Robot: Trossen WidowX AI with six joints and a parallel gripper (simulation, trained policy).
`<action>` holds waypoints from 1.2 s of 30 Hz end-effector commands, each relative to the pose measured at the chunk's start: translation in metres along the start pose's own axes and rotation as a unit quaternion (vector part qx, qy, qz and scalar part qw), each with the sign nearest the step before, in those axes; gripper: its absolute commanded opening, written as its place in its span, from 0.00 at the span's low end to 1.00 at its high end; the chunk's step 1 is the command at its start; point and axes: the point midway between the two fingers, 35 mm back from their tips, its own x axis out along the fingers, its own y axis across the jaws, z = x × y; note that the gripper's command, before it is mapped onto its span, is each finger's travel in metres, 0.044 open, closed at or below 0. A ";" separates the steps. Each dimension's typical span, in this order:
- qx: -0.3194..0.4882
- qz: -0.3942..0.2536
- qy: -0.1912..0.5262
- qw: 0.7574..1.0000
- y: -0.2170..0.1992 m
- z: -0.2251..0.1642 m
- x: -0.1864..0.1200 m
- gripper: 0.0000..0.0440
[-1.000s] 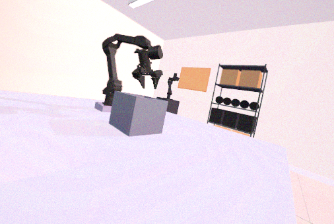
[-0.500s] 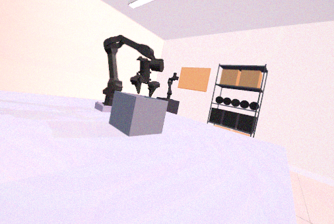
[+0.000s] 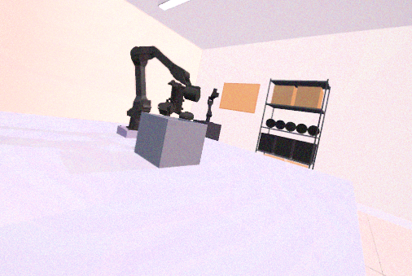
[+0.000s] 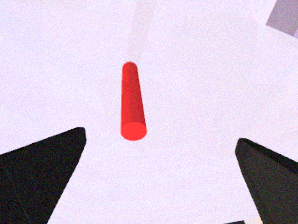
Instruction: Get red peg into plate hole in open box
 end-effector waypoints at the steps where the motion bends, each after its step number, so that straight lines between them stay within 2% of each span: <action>1: -0.002 -0.007 -0.007 1.000 -0.001 0.004 0.011 0.99; 5: -0.001 -0.008 -0.011 1.000 0.000 0.007 0.021 0.95; 7: -0.001 -0.007 -0.012 1.000 0.001 0.008 0.025 0.89; 12: -0.009 -0.006 -0.012 1.000 0.006 0.009 0.034 0.66; 21: -0.034 -0.002 -0.009 0.999 0.016 0.006 0.041 0.13; 24: -0.045 0.000 -0.005 0.999 0.018 0.003 0.040 0.00; 36: -0.064 0.064 0.047 0.995 0.034 -0.021 0.009 0.00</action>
